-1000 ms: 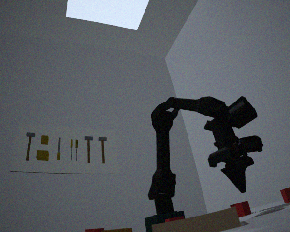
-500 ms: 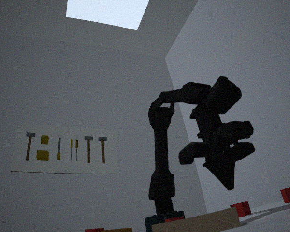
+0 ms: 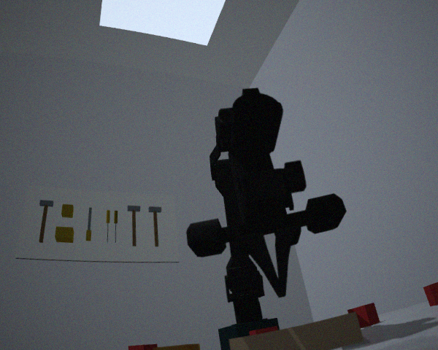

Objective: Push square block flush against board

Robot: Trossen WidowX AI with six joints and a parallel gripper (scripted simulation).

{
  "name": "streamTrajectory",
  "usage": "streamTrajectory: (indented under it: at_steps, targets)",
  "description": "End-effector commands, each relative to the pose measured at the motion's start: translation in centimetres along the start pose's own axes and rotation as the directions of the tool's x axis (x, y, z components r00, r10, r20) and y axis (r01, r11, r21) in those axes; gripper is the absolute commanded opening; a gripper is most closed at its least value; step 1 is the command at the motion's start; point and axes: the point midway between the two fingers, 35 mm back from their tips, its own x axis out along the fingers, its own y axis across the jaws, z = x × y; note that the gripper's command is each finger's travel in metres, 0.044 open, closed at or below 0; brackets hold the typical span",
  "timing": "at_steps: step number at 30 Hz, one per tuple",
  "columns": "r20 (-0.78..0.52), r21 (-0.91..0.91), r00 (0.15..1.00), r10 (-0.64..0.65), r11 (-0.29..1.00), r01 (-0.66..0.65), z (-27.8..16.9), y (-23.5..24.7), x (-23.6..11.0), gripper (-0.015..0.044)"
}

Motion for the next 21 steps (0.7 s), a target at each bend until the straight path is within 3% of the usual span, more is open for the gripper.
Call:
streamTrajectory:
  at_steps: [1, 9, 14, 21]
  targets:
    - [-0.011, 0.147, 1.000, -0.004, 0.989, 0.005, 1.4, -3.4, 0.5, 0.0000]
    - [-0.010, 0.230, 1.000, -0.006, 0.973, 0.008, 2.1, -5.5, 0.8, 0.0000]
    - [-0.010, 0.230, 1.000, -0.006, 0.973, 0.008, 2.0, -5.5, 6.0, 0.0000]
    - [-0.010, 0.230, 1.000, -0.006, 0.973, 0.008, 2.0, -5.5, 6.0, 0.0000]
